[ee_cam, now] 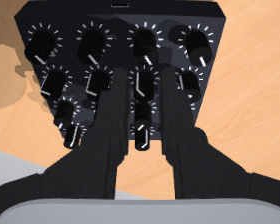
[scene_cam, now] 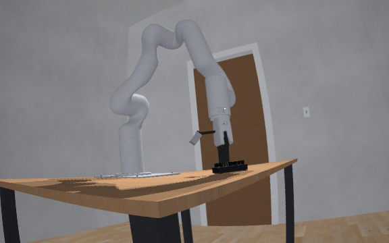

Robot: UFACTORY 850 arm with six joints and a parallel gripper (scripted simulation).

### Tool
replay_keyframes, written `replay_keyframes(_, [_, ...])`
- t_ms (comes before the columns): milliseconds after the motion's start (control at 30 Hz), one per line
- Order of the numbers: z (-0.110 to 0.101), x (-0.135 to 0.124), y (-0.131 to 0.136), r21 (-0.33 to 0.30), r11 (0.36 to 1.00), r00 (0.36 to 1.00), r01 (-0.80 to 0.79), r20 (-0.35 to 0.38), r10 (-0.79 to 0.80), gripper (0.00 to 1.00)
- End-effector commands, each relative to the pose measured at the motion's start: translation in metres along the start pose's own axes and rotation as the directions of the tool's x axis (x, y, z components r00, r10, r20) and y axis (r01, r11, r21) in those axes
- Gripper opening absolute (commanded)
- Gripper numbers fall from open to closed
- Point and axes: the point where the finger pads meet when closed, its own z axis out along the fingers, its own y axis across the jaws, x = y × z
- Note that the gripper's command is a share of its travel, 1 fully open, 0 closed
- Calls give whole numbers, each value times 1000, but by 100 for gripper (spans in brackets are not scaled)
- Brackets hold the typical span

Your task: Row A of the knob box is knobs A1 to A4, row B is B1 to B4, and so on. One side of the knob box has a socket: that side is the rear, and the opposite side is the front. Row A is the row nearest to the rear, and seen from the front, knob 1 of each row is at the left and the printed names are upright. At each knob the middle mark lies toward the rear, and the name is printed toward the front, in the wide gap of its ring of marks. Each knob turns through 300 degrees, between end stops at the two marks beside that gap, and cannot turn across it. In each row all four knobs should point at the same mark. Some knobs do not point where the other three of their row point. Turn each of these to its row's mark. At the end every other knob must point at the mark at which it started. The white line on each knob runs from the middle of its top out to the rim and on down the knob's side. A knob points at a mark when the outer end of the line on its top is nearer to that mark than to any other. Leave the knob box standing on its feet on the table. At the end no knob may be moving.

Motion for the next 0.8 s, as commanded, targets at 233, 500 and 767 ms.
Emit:
replay_keyframes(233, [-23, -1, -1, 2, 1000, 1000, 0, 2, 0, 19])
replay_keyframes(500, [-35, -1, -1, 2, 1000, 1000, 0, 2, 0, 19])
replay_keyframes(767, [-36, -1, -1, 2, 1000, 1000, 0, 2, 0, 19])
